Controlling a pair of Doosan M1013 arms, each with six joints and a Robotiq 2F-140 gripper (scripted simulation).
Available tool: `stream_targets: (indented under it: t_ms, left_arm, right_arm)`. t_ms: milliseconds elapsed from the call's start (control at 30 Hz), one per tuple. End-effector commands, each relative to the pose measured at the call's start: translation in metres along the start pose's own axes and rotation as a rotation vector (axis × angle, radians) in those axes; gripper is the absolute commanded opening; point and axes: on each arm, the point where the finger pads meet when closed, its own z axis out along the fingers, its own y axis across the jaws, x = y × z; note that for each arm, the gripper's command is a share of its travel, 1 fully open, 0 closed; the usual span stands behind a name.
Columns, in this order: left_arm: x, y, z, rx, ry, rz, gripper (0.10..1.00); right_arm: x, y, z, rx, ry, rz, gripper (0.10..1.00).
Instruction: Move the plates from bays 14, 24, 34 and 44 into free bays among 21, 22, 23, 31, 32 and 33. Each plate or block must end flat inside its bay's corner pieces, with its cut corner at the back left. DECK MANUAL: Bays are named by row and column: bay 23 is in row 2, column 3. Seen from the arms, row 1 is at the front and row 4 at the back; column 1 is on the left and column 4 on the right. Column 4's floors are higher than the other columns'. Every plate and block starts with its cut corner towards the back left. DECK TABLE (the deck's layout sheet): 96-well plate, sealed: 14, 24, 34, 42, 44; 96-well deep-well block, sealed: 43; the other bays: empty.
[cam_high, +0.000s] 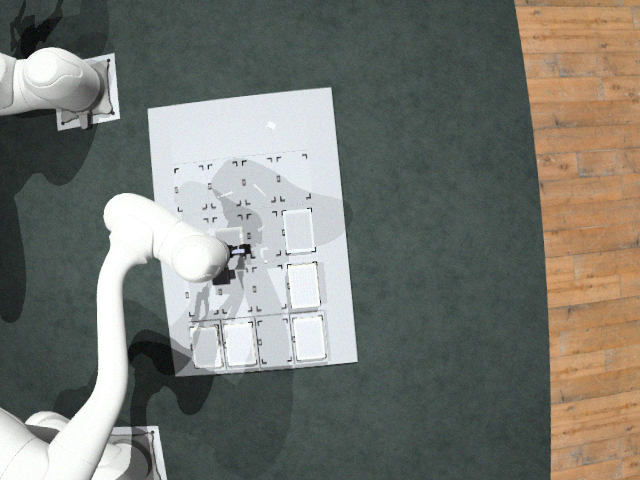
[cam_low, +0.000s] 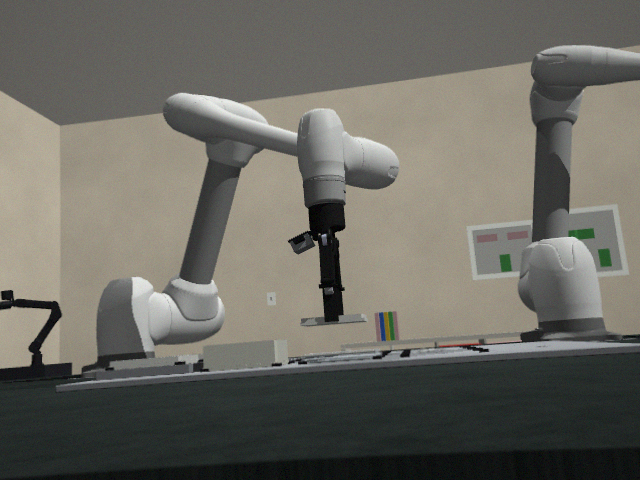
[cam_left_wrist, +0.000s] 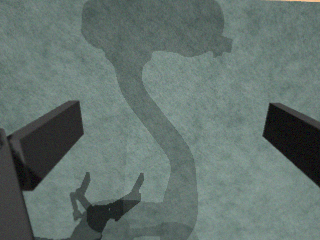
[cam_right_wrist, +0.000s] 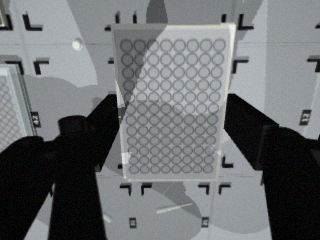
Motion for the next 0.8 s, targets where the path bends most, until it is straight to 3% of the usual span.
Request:
stream_targets:
  t_ms: [0, 367, 767]
  left_arm:
    - [0.0, 0.0, -0.001, 0.0, 0.002, 0.0, 1.0]
    - [0.0, 0.0, -0.001, 0.0, 0.002, 0.0, 1.0]
    - [0.0, 0.0, -0.001, 0.0, 0.002, 0.0, 1.0]
  right_arm:
    - [-0.006, 0.002, -0.001, 0.001, -0.002, 0.0, 0.099]
    - [-0.035, 0.011, -0.001, 0.001, -0.002, 0.0, 0.099]
    - [-0.036, 0.011, -0.001, 0.001, -0.002, 0.0, 0.099]
